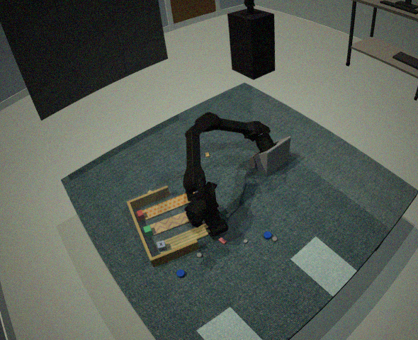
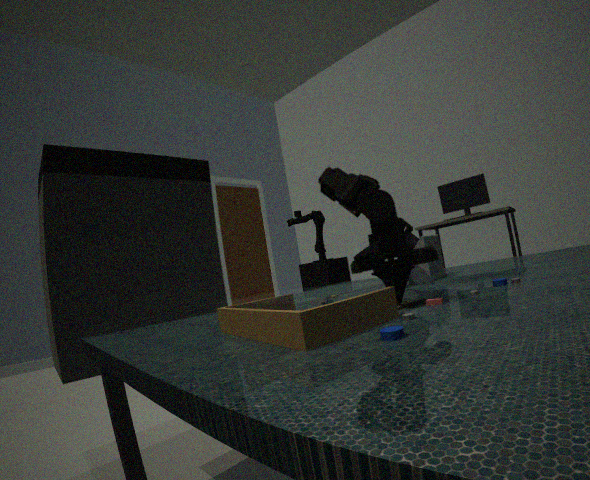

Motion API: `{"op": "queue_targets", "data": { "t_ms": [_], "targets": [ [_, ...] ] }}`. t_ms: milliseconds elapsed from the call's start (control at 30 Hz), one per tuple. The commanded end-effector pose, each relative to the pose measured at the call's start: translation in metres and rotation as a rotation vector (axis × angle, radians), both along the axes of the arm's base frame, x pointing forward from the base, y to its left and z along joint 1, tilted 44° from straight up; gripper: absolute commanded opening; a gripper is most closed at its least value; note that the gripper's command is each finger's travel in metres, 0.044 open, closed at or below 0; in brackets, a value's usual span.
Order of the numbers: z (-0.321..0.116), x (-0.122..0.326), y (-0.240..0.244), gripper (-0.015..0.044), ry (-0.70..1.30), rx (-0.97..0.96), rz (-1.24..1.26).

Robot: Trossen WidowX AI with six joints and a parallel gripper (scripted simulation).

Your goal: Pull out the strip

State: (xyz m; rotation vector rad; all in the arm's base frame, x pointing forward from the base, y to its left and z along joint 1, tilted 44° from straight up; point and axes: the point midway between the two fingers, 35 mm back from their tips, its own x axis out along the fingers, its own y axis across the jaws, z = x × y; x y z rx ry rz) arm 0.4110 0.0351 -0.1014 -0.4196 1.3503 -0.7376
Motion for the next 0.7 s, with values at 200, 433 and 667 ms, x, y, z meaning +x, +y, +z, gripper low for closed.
{"op": "queue_targets", "data": {
  "t_ms": [200, 433, 667],
  "targets": [
    [-0.0030, 0.0002, -0.0031, 0.0000, 0.004, -0.004, -0.001],
    [-0.0036, 0.0006, -0.0035, 0.0000, 0.004, -0.004, -0.001],
    [-0.0042, 0.0013, -0.0038, 0.0000, 0.004, -0.004, -0.001]
  ]
}}
